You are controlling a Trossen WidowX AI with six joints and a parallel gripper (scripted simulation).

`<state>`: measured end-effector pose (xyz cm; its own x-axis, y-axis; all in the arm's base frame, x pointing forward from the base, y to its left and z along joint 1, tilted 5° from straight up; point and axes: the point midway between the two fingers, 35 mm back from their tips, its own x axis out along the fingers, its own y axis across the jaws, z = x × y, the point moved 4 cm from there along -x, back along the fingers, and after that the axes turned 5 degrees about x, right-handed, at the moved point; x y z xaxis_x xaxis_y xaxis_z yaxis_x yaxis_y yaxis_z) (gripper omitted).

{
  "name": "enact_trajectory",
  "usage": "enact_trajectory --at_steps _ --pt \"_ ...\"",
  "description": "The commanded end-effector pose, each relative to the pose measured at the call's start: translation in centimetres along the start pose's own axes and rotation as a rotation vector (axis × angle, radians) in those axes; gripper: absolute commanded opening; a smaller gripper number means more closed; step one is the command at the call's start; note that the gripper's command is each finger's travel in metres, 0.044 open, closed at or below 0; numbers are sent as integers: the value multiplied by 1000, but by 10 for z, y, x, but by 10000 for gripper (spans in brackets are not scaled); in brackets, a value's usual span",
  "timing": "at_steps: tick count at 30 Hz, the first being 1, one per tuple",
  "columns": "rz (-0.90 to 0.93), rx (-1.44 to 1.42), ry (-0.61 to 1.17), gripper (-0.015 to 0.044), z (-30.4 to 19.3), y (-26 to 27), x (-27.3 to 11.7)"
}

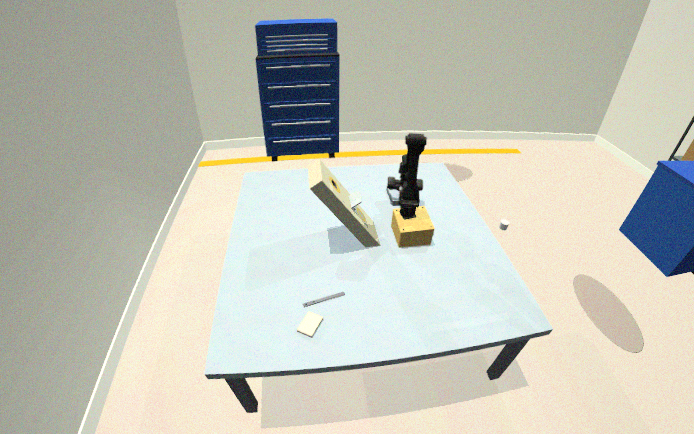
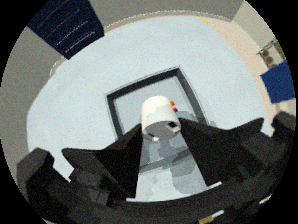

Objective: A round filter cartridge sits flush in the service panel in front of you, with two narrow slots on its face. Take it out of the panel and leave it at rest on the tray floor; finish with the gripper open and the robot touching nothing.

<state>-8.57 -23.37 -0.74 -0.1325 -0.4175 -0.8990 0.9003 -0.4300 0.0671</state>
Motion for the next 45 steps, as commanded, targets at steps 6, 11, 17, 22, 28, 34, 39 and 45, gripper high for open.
enact_trajectory --at_steps 6,11,17,22,28,34,39,45 --pt "0 0 -2 315 1 0 0" --pt "0 0 -2 440 1 0 0" --pt "0 0 -2 440 18 2 -23" --pt "0 0 -1 440 35 3 -62" --pt "-2 4 -8 440 32 3 -50" --pt "-2 4 -8 440 32 3 -50" --pt "-2 4 -8 440 32 3 -50" --pt "-2 4 -8 440 32 3 -50"
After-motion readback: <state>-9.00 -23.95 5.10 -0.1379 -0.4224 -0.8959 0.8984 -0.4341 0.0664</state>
